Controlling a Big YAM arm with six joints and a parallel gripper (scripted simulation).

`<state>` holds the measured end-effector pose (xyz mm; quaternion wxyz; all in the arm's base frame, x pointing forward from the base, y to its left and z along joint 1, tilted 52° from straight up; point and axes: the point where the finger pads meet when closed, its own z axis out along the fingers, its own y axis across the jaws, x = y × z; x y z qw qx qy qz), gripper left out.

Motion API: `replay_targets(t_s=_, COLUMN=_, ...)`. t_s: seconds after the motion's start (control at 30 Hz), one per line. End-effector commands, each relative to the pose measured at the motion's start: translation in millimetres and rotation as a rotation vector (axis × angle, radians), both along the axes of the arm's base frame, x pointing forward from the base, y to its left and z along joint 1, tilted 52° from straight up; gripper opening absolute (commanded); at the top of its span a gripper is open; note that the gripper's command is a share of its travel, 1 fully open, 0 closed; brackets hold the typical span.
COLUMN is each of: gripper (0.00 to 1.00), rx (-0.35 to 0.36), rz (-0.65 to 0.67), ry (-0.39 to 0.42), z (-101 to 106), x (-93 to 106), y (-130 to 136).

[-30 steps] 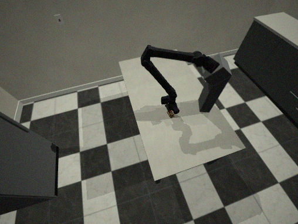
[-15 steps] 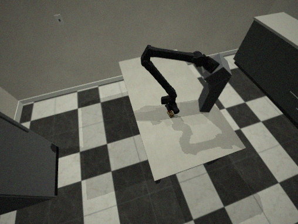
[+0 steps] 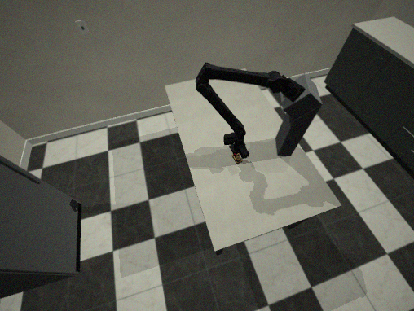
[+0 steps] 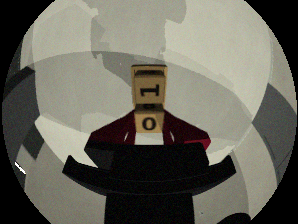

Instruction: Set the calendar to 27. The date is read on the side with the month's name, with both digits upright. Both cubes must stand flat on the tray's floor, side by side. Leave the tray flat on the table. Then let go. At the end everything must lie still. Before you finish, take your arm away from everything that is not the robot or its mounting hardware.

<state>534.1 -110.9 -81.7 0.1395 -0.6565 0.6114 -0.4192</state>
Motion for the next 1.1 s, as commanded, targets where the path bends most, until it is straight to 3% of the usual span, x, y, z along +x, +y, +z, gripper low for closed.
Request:
replay_targets(t_s=0.0, gripper=0.27, rx=0.002, rz=0.004, ry=0.044, z=-17, x=-19.9, y=-1)
replay_targets(t_s=0.7, gripper=0.27, rx=0.001, rz=0.004, ry=0.040, z=-16, x=-17.8, y=-1)
replay_targets(t_s=0.93, gripper=0.27, rx=-0.003, rz=0.004, ry=0.016, z=-10, x=-3.6, y=-4)
replay_targets(t_s=1.07, gripper=0.27, rx=-0.002, rz=0.004, ry=0.021, z=-13, x=-5.4, y=-4)
